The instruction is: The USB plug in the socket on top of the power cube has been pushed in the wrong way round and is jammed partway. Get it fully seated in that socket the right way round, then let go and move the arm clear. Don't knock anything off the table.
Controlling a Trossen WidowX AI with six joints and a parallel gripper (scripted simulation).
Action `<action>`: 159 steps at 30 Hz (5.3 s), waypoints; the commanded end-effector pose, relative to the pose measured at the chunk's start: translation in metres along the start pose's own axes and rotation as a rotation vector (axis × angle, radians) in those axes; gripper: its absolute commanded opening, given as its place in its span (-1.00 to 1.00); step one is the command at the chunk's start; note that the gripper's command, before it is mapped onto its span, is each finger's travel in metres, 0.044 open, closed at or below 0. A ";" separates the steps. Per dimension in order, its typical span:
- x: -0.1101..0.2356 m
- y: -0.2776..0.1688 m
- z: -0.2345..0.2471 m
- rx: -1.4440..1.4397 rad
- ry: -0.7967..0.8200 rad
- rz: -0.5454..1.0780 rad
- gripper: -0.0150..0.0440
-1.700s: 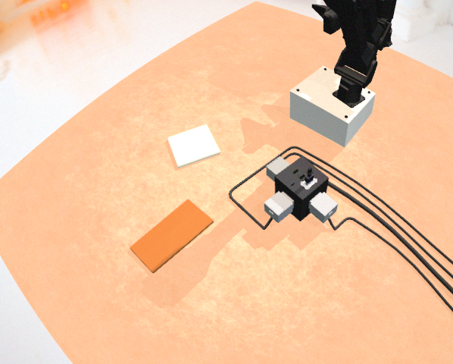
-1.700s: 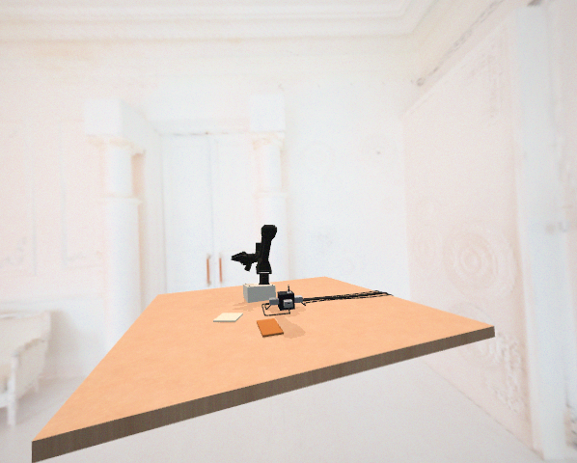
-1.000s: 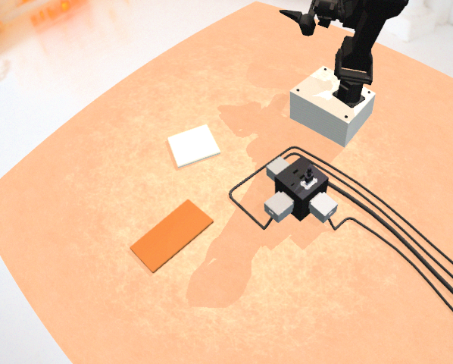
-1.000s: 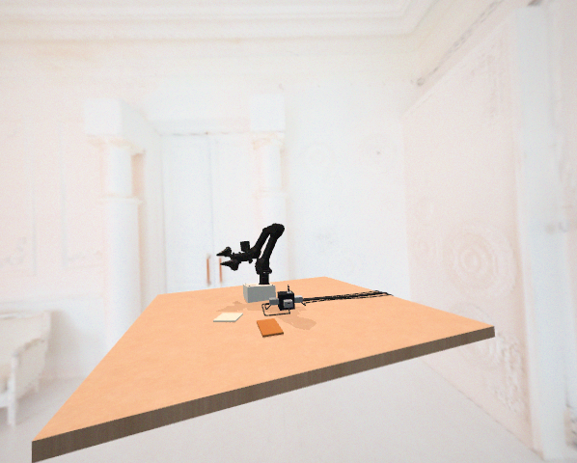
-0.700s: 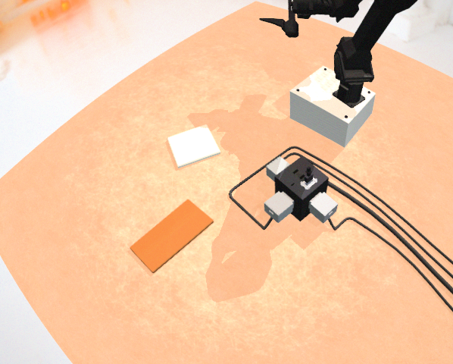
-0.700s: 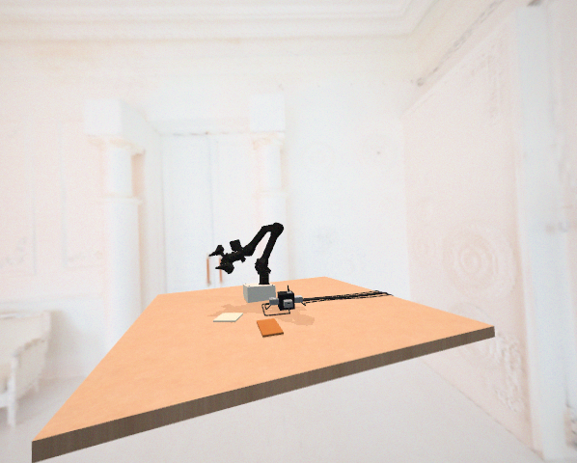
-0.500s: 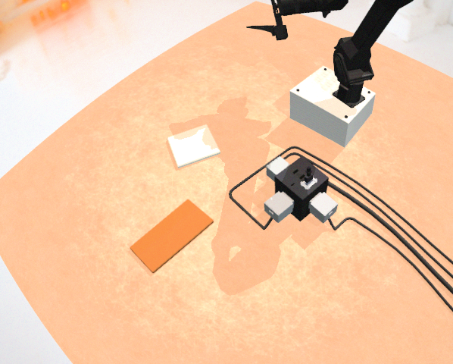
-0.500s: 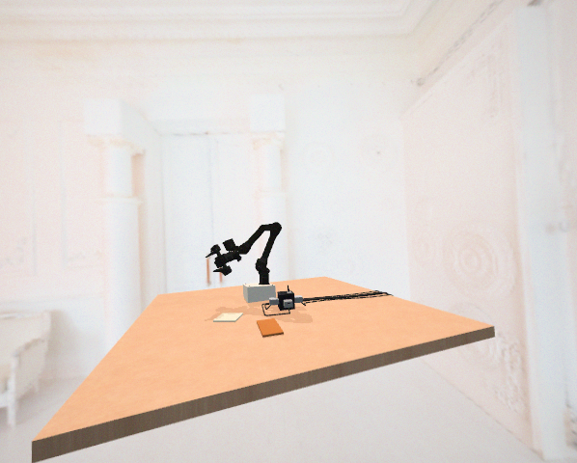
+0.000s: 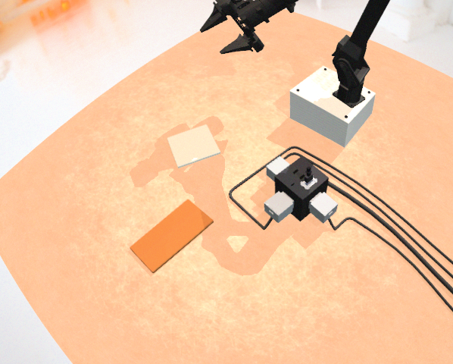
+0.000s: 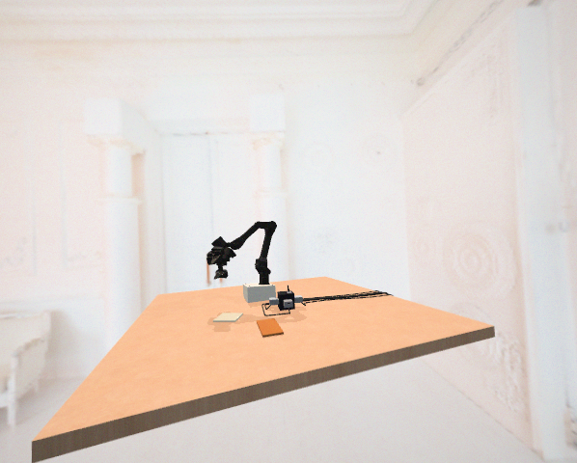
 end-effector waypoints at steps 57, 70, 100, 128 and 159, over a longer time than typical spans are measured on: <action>0.015 -0.373 -0.022 2.835 0.337 1.722 1.00; 0.009 -0.374 -0.034 2.835 0.337 1.722 1.00; 0.004 -0.376 -0.045 2.831 0.345 1.724 0.02; 0.005 -0.375 -0.043 2.830 0.345 1.726 -0.49; 0.014 -0.374 -0.025 2.830 0.345 1.726 -0.49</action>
Point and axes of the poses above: the point midway between the two fingers, 35 mm back from their tips, its own x axis back along the fingers, its own z axis across the jaws, y = z × x, the point moved 2 cm from there along x, back along the fingers, and after that the axes turned 4 degrees about -x, right-handed, at the moved point
